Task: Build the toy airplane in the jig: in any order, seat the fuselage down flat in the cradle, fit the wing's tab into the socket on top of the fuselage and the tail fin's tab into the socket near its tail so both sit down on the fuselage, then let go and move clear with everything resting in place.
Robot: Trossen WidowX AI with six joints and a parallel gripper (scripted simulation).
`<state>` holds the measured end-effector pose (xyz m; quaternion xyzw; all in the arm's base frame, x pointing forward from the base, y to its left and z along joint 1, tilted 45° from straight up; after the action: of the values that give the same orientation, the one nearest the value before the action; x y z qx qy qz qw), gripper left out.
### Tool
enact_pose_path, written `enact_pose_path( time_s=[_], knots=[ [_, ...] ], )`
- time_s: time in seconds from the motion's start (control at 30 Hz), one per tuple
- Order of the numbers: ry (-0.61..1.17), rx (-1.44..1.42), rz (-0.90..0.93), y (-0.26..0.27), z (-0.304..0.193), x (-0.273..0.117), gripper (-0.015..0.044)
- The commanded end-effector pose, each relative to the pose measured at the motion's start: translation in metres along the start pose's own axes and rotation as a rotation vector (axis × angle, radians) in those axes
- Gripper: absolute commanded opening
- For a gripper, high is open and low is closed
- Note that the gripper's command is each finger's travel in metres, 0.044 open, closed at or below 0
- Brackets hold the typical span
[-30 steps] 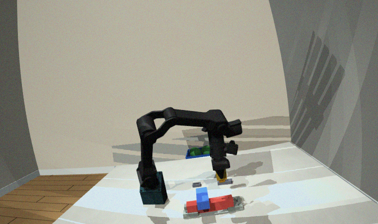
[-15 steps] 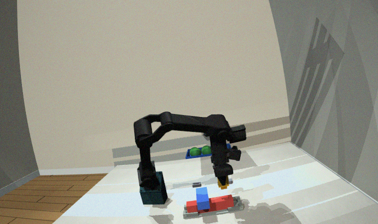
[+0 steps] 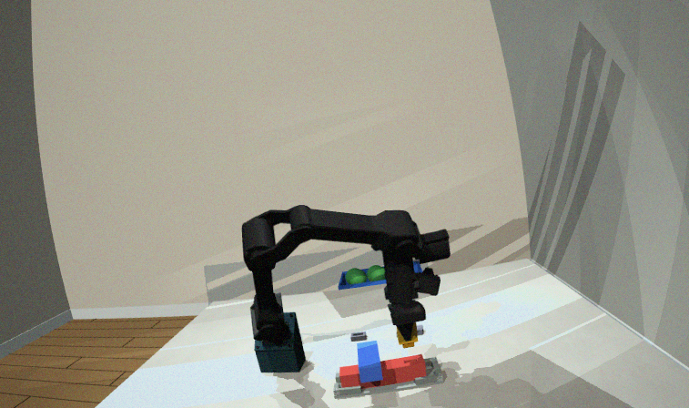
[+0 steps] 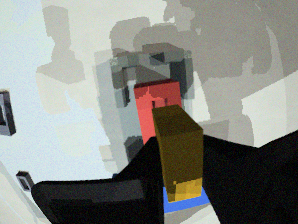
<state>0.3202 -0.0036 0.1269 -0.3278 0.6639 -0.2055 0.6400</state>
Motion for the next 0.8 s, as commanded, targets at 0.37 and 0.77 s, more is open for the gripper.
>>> enact_pose_path(
  time_s=[0.37, 0.77],
  knots=[
    [-0.003, -0.004, -0.003, -0.002, 0.001, 0.0, 0.0065],
    [-0.003, -0.004, -0.003, -0.002, 0.002, 0.018, 0.0065]
  ],
)
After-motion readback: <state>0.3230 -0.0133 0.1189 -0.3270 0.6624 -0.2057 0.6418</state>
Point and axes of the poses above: the point midway between the two fingers, 35 mm back from their tips, its own x axis out along the fingers, its own y axis across the jaws, z = x × y, the point moved 4 cm from there along -x, back along the fingers, and after that the axes turned 1 degree about -x, right-handed, at the moved point
